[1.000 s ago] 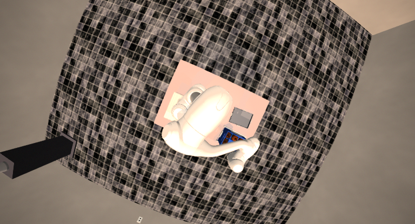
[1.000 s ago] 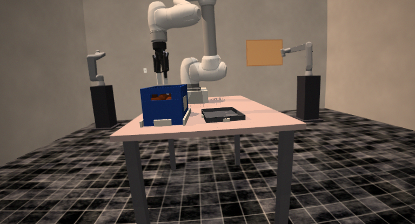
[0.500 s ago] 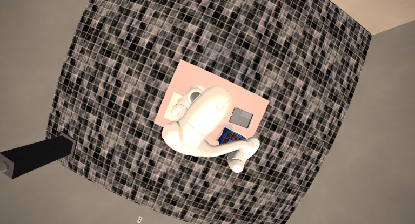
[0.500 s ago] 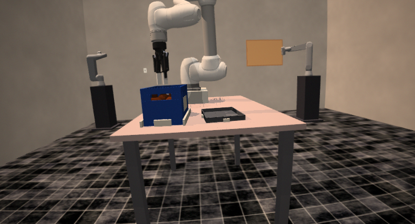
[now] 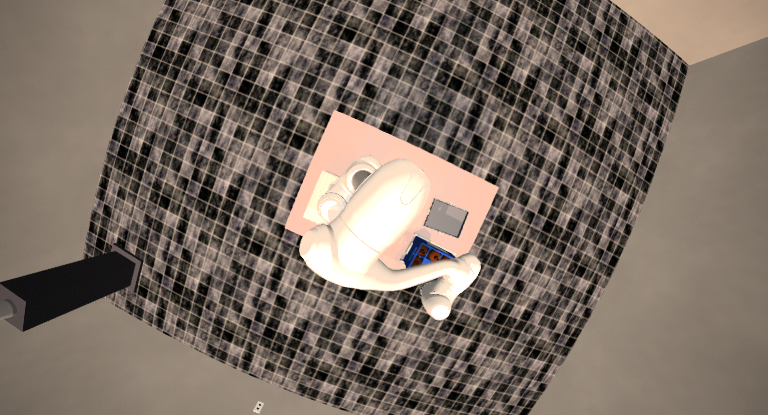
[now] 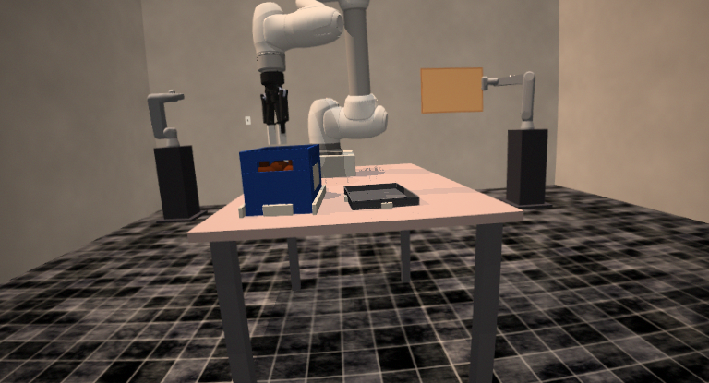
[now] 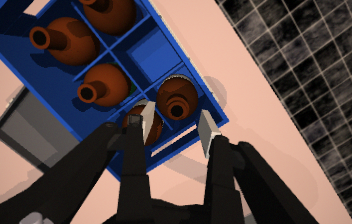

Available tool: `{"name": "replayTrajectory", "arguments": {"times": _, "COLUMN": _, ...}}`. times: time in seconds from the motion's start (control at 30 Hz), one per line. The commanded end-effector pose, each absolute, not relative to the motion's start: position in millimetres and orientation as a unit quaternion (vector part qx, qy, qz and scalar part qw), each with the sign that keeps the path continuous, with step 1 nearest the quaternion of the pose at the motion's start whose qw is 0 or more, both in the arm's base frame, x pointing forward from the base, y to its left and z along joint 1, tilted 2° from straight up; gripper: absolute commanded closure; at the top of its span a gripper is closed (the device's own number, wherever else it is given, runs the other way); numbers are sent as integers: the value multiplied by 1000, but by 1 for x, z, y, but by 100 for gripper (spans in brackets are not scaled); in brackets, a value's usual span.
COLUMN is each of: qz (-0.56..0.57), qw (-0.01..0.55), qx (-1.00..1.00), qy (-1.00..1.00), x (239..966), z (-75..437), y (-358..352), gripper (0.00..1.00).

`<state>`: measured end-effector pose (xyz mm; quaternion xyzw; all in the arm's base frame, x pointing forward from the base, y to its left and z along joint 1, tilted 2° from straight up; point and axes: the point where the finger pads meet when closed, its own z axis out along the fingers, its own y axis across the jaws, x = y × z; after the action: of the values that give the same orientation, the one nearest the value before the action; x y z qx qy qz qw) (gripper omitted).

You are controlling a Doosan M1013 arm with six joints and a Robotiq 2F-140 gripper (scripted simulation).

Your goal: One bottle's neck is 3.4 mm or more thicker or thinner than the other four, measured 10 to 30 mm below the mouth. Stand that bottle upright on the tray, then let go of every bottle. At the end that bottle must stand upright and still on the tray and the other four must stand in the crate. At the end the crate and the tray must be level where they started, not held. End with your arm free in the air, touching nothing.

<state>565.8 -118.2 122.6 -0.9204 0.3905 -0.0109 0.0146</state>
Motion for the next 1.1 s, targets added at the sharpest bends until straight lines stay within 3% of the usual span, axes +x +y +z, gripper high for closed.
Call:
{"name": "replayTrajectory", "arguments": {"times": 0.0, "qz": -11, "qw": 15, "qx": -920, "qy": 391, "x": 566, "z": 123, "y": -118, "gripper": 62}}
{"name": "replayTrajectory", "arguments": {"times": 1.07, "qz": -11, "qw": 15, "qx": -920, "qy": 391, "x": 566, "z": 110, "y": -118, "gripper": 62}}
